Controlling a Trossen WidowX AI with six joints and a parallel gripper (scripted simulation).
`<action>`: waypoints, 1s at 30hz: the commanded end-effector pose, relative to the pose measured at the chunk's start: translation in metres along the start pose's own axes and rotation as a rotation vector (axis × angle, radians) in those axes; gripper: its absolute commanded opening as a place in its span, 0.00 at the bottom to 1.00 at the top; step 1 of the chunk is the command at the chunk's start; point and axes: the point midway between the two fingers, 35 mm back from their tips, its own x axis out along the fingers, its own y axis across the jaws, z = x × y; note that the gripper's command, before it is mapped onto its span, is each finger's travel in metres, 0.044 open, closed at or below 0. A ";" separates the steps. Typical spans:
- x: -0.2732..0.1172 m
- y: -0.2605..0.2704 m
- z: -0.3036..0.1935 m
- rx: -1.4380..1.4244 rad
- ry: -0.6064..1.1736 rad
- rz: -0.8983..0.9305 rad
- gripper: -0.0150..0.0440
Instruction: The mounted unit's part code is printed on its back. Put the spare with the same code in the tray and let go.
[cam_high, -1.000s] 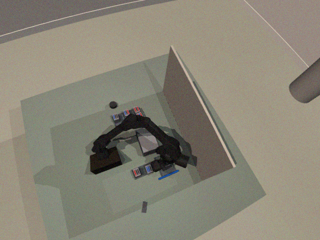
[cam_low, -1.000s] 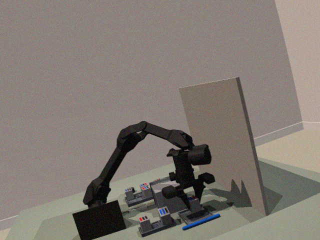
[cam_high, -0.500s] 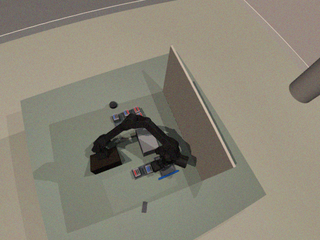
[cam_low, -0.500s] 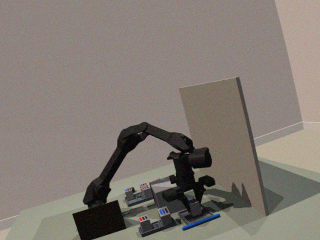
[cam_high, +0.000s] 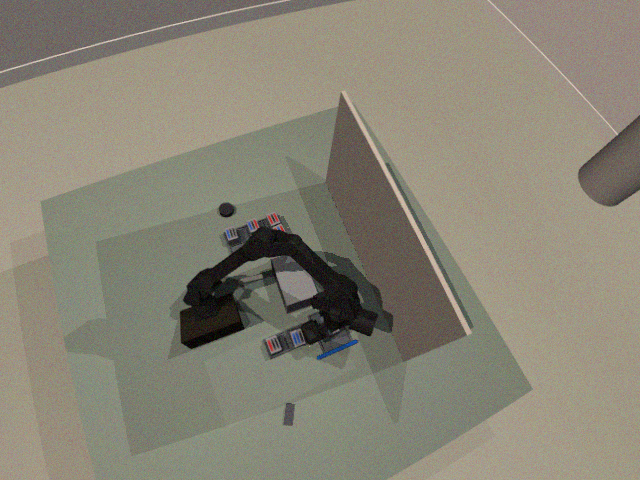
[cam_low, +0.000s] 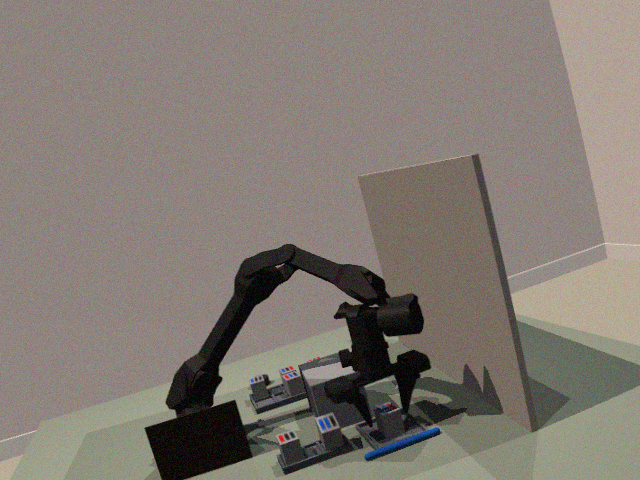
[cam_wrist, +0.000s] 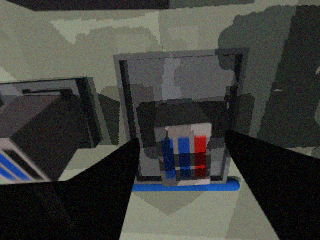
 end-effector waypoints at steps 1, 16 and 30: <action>0.000 0.000 0.000 -0.001 0.000 0.001 1.00; -0.104 -0.001 -0.003 0.008 0.012 -0.022 1.00; -0.104 -0.001 -0.003 0.008 0.012 -0.022 1.00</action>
